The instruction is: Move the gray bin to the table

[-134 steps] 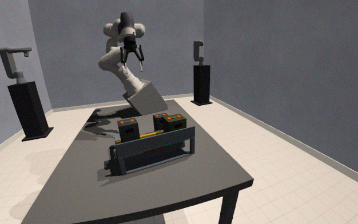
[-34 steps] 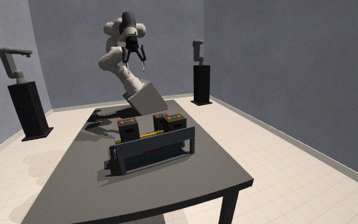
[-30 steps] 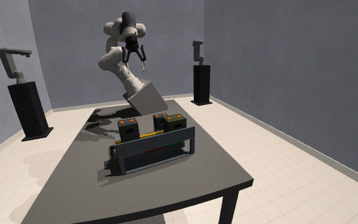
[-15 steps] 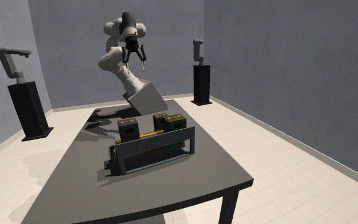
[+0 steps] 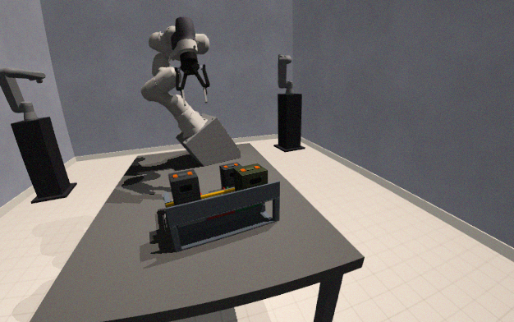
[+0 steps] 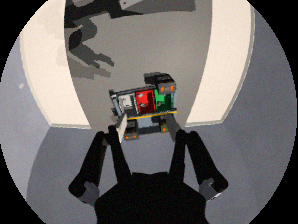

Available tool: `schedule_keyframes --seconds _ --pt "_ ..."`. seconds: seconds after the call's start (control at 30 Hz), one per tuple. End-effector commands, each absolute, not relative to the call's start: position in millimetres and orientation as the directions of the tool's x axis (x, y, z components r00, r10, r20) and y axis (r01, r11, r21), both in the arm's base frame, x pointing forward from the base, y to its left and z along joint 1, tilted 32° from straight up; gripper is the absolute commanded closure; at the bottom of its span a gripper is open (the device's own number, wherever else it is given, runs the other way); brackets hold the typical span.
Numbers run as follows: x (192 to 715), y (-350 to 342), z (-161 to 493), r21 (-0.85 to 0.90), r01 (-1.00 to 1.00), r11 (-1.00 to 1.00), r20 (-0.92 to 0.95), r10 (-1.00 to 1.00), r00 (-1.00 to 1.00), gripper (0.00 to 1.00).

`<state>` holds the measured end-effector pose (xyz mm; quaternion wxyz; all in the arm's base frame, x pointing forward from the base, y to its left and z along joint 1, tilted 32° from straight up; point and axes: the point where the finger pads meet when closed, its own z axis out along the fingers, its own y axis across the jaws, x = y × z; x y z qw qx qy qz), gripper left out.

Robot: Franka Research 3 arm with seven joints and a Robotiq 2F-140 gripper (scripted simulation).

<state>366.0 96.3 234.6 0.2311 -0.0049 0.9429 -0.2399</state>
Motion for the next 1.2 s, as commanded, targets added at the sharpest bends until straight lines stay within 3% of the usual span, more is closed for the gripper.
schedule_keyframes --seconds 0.0,0.33,0.5,0.93,1.07,1.17 --pt "366.0 96.3 234.7 -0.455 0.102 0.885 -0.434 -0.12 -0.893 0.43" --pt "366.0 96.3 234.7 -0.455 0.102 0.885 -0.434 -0.12 -0.893 0.43" --pt "366.0 96.3 234.7 -0.377 0.344 0.86 -0.504 0.121 -0.855 0.43" --pt "367.5 96.0 236.1 -0.379 0.355 0.854 -0.508 0.129 -0.852 0.43" --pt "364.9 96.5 233.7 -0.305 0.534 0.789 -0.548 0.313 -0.775 0.43" --pt "364.9 96.5 233.7 -0.305 0.534 0.789 -0.548 0.313 -0.775 0.43"
